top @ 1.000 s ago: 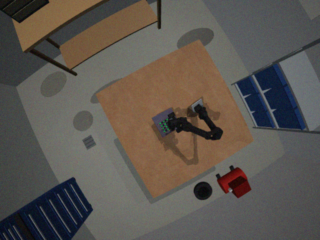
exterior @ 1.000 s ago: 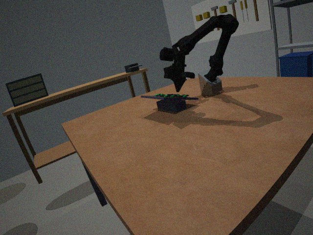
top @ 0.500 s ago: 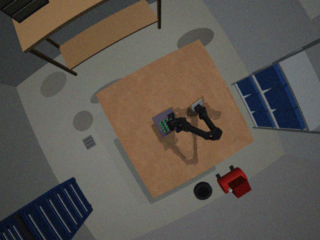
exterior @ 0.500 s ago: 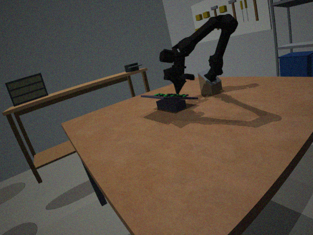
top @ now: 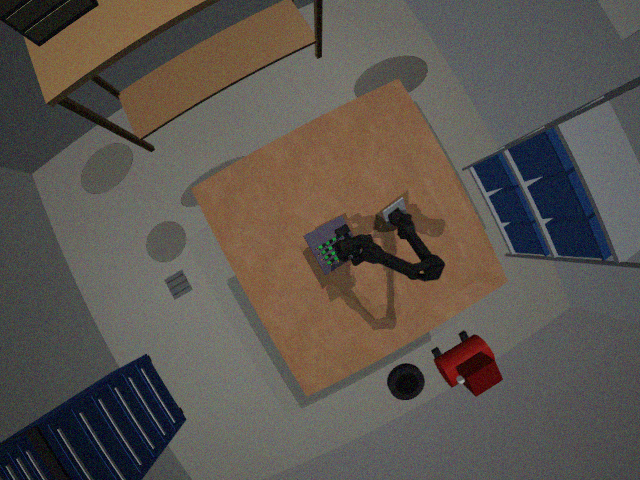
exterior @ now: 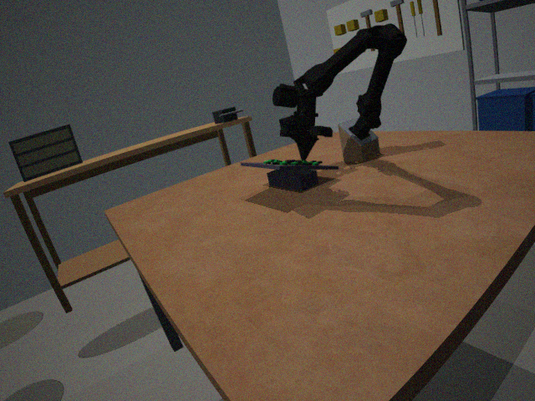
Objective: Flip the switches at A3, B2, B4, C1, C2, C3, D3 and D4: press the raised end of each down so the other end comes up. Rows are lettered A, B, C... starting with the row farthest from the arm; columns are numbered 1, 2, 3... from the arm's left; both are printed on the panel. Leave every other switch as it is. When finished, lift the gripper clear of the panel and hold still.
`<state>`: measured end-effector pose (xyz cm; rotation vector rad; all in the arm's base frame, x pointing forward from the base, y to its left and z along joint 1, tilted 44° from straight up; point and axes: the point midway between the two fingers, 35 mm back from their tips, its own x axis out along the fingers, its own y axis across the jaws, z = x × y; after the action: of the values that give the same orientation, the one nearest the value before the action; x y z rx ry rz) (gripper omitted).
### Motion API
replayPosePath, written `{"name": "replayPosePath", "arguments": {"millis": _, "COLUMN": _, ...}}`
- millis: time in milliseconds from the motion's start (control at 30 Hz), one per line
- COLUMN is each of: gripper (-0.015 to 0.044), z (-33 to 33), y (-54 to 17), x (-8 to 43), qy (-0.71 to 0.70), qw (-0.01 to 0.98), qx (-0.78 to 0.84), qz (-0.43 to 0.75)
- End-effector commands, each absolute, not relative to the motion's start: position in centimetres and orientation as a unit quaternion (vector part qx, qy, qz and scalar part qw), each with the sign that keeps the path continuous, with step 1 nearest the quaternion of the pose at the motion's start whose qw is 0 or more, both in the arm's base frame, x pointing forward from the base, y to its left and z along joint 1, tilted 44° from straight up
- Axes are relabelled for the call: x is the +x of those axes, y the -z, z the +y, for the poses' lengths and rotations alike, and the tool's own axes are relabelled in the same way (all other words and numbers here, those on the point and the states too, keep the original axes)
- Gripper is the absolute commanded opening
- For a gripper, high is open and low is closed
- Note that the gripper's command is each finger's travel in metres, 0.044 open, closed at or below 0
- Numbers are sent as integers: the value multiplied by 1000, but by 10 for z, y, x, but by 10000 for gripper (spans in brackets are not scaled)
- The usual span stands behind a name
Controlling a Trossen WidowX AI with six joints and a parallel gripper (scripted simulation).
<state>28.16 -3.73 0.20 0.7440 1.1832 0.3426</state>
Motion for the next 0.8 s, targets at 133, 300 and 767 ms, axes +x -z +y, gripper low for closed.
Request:
{"name": "replayPosePath", "arguments": {"millis": 133, "gripper": 0, "z": -36, "y": -1, "x": 282, "qy": -157, "qw": 752, "qx": 343, "qz": 541}}
{"name": "replayPosePath", "arguments": {"millis": 300, "gripper": 0, "z": -36, "y": -1, "x": 282, "qy": -157, "qw": 752, "qx": 343, "qz": 541}}
{"name": "replayPosePath", "arguments": {"millis": 767, "gripper": 0, "z": -35, "y": 0, "x": 283, "qy": -157, "qw": 752, "qx": 343, "qz": 541}}
